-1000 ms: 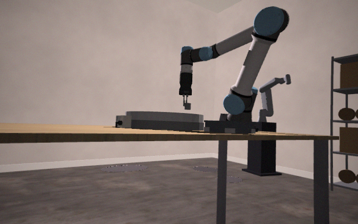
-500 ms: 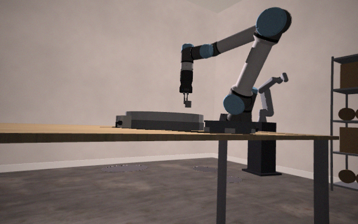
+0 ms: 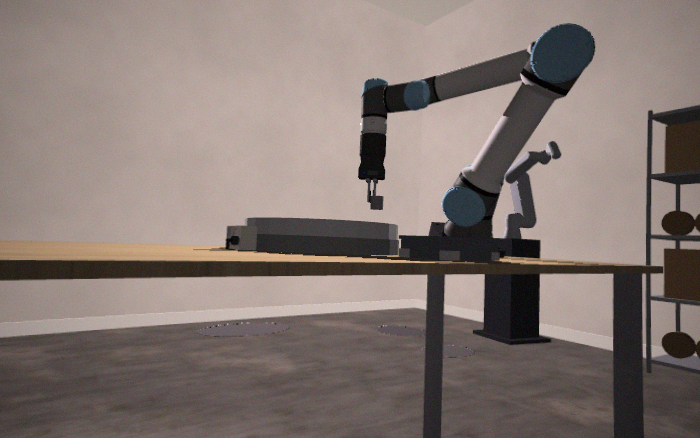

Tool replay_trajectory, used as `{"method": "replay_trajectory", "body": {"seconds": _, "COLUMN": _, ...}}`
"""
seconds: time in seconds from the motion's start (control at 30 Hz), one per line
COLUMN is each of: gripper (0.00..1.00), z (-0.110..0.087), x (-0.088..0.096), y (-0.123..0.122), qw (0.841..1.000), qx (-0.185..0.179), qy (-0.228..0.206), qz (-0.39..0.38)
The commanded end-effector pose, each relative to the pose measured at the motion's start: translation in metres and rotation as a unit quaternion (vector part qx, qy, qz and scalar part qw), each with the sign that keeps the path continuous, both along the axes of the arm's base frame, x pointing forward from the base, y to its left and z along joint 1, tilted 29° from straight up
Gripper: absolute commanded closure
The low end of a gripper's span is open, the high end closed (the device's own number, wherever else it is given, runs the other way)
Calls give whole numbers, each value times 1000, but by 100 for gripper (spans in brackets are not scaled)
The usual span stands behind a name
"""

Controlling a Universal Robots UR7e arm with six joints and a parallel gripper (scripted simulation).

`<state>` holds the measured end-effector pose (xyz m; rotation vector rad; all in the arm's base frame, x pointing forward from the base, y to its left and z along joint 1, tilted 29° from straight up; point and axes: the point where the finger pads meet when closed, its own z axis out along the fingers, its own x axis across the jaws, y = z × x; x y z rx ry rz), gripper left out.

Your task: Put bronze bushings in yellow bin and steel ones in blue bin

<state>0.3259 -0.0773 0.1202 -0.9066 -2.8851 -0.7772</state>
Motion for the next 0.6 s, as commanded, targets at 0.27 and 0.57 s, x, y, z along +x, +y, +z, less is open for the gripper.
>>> {"method": "replay_trajectory", "body": {"seconds": 0.27, "gripper": 100, "z": 34, "x": 1, "y": 61, "qw": 999, "qx": 7, "qy": 24, "qz": -44}}
{"method": "replay_trajectory", "body": {"seconds": 0.57, "gripper": 100, "z": 44, "x": 2, "y": 79, "qw": 998, "qx": 9, "qy": 31, "qz": -57}}
